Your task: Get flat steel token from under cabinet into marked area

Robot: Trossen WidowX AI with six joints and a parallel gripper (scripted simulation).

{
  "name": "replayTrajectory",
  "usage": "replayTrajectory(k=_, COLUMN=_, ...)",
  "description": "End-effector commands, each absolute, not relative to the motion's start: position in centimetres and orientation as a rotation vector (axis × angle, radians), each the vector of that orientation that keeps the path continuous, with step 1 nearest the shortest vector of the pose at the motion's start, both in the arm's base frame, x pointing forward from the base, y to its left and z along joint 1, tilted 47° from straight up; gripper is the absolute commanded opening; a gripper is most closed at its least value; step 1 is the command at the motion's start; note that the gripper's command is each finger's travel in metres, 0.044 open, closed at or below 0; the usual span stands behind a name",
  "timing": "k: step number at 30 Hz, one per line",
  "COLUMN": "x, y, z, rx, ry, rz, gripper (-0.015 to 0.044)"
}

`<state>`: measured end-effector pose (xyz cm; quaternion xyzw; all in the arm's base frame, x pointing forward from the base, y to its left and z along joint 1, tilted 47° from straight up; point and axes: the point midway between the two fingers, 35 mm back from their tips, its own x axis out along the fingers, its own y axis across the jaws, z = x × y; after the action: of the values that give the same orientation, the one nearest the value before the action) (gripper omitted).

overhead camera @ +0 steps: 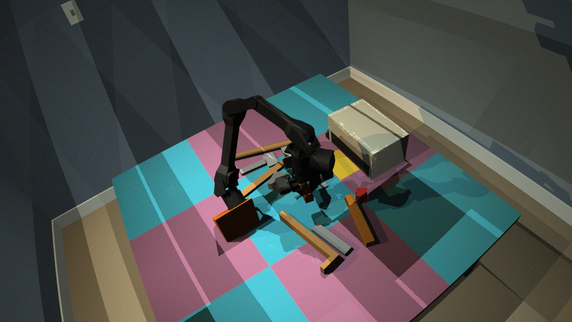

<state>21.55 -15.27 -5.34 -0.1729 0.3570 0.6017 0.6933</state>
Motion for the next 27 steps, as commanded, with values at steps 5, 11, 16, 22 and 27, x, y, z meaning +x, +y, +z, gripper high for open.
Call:
replayTrajectory(k=5, x=21.55, y=-15.32, z=-5.28, rx=-0.330, ry=0.837, rz=1.309, gripper=0.0000)
replayTrajectory(k=11, x=21.55, y=-15.33, z=-5.29, rx=-0.292, ry=0.866, rz=1.287, gripper=0.0000)
replayTrajectory(k=16, x=21.55, y=-15.33, z=-5.29, rx=-0.261, ry=0.891, rz=1.268, gripper=0.0000)
replayTrajectory(k=22, x=21.55, y=-15.33, z=-5.29, rx=-0.224, ry=0.919, rz=1.246, gripper=0.0000)
replayTrajectory(k=27, x=21.55, y=-15.33, z=-5.29, rx=-0.193, ry=0.943, rz=1.227, gripper=0.0000)
